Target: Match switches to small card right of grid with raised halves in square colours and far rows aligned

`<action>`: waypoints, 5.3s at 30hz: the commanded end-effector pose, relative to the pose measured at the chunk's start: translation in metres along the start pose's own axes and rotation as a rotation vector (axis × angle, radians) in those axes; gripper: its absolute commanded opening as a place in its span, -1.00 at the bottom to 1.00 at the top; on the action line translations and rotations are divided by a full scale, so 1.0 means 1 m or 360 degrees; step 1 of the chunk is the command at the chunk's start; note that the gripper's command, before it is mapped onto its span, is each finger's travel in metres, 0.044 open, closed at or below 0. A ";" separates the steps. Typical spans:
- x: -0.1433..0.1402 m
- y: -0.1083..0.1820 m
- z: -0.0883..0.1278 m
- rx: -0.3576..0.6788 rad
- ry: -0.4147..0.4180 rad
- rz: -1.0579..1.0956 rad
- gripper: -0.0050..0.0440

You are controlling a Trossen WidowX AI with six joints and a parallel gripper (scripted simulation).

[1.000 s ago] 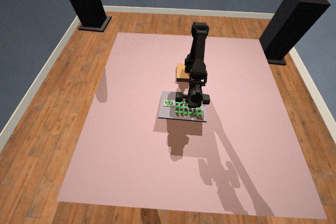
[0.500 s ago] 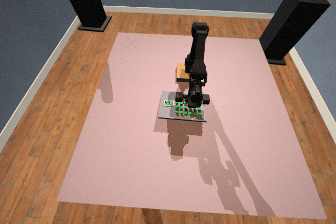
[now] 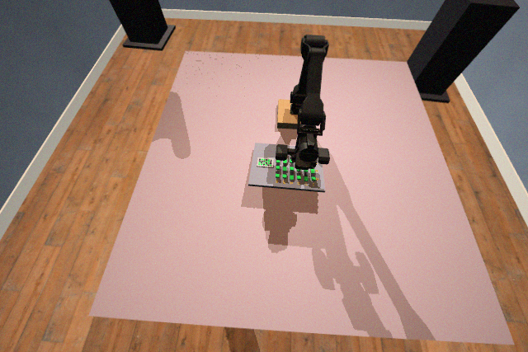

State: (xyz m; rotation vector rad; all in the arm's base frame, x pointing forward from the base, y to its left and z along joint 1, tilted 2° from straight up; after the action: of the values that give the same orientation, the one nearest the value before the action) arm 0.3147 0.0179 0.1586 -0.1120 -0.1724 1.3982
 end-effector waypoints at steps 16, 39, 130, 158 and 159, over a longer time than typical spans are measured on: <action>0.000 0.000 -0.003 0.0005 -0.0003 0.0003 -0.80; 0.000 0.000 -0.006 0.0005 -0.0003 0.0003 -0.80; -0.035 0.034 -0.002 0.0005 -0.0003 0.0003 -0.80; -0.035 0.034 -0.002 0.0005 -0.0003 0.0003 -0.80; -0.035 0.034 -0.002 0.0005 -0.0003 0.0003 -0.80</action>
State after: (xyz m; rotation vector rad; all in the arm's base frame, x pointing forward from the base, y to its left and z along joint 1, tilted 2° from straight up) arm 0.2769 -0.0104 0.1495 -0.1102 -0.1738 1.4016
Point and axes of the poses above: the point midway between the two fingers, 35 mm back from their tips, its own z axis back along the fingers, its own x axis across the jaws, y = z × x, the point moved 9 cm from there along z, back along the fingers, and after that the axes turned 12 degrees about -z, right-handed, at the moved point
